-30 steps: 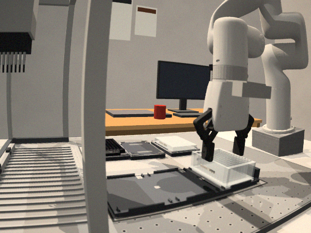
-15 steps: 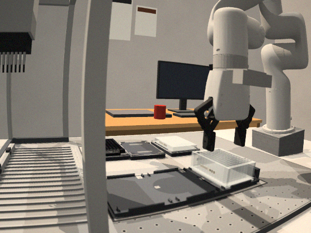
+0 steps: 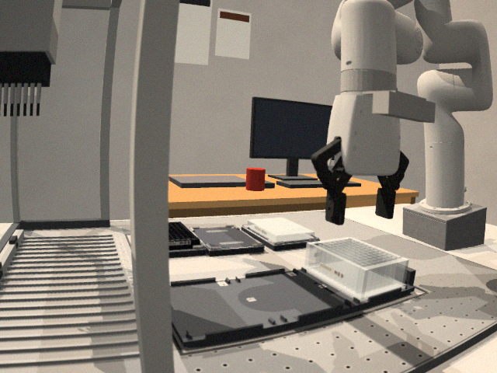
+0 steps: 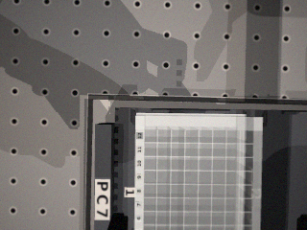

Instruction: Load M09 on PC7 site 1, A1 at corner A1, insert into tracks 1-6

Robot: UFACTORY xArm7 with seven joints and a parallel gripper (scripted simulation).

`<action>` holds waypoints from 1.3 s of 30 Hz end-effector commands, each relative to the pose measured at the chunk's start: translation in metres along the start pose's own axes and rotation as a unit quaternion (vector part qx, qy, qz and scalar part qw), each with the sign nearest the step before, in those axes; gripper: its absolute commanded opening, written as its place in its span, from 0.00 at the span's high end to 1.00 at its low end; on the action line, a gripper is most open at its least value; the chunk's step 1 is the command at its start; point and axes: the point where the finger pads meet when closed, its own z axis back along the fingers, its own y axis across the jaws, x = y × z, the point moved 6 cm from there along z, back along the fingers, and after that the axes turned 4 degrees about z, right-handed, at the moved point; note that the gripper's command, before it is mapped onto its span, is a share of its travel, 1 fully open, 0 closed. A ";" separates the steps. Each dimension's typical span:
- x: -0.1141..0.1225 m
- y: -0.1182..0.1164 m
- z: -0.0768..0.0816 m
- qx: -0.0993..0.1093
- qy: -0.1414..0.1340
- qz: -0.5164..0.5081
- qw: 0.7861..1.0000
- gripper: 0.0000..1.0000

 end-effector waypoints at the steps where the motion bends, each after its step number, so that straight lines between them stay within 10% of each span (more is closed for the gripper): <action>1: 0.000 0.001 0.008 0.002 0.001 0.000 1.000 0.00; 39: 0.000 0.001 0.065 0.002 0.001 0.000 1.000 0.00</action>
